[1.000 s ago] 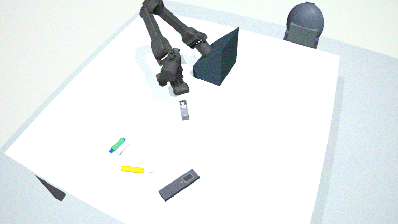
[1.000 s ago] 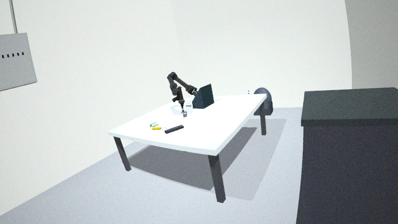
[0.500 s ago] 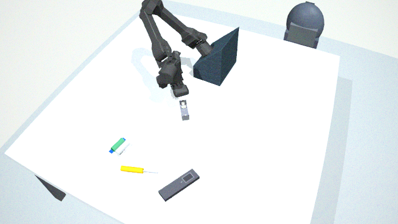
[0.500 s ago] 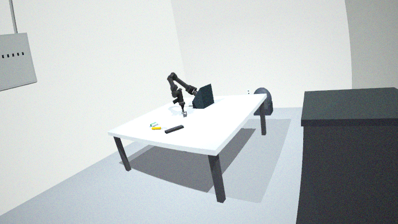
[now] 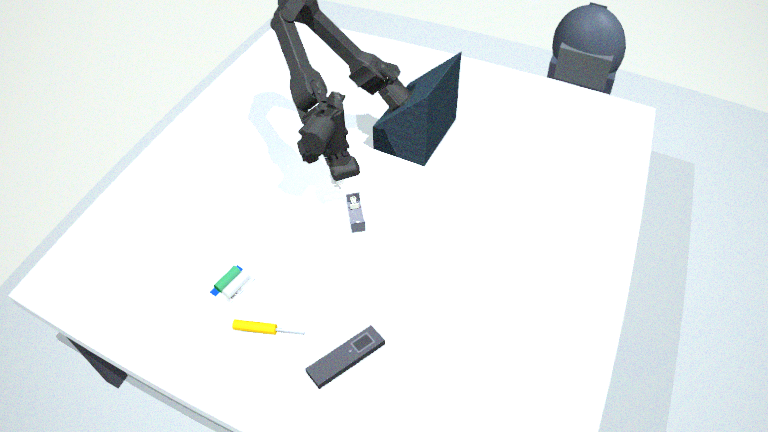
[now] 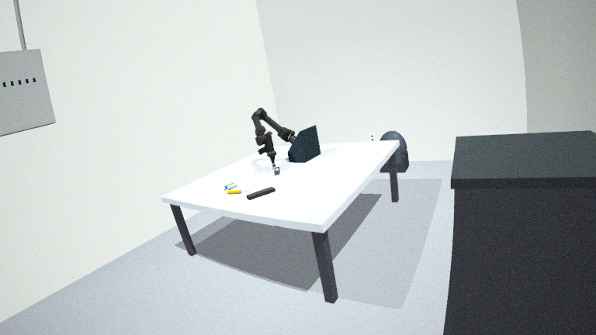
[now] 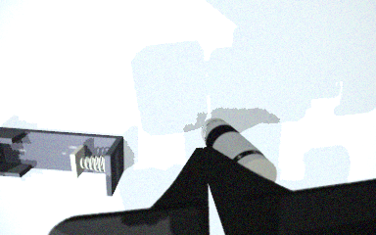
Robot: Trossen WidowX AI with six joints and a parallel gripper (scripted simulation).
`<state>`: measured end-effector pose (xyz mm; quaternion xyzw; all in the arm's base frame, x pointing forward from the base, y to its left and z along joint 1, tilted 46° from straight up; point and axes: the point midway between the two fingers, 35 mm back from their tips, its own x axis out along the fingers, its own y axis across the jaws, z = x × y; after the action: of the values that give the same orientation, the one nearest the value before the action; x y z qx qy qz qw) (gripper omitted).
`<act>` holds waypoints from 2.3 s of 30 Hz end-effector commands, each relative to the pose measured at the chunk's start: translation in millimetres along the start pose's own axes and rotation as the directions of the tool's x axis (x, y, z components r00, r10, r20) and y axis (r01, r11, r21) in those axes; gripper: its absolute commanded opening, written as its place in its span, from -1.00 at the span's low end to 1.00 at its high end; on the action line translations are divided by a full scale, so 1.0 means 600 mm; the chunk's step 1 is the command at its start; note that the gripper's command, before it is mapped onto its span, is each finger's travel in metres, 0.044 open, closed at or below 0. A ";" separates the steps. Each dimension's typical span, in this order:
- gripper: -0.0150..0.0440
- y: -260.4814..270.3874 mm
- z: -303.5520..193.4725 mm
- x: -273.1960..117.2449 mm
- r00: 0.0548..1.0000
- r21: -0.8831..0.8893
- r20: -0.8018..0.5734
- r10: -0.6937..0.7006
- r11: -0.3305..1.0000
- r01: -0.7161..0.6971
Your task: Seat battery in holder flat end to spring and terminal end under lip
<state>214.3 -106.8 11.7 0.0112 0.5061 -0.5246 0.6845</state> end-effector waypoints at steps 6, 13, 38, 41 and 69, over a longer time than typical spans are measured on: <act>-0.49 -0.031 -0.005 0.003 1.000 -0.005 -0.004 -0.010 1.000 0.010; -0.49 -0.050 -0.007 0.004 1.000 -0.005 -0.003 -0.012 1.000 0.012; -0.49 -0.057 -0.008 -0.122 1.000 -0.006 -0.007 -0.008 1.000 0.008; -0.49 -0.059 -0.008 -0.130 1.000 -0.006 -0.006 -0.010 1.000 0.010; 0.31 -0.097 -0.009 -0.018 1.000 1.000 -0.003 -0.013 -0.001 0.003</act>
<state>184.0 -101.3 59.1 0.3430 0.1928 -0.7025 0.5929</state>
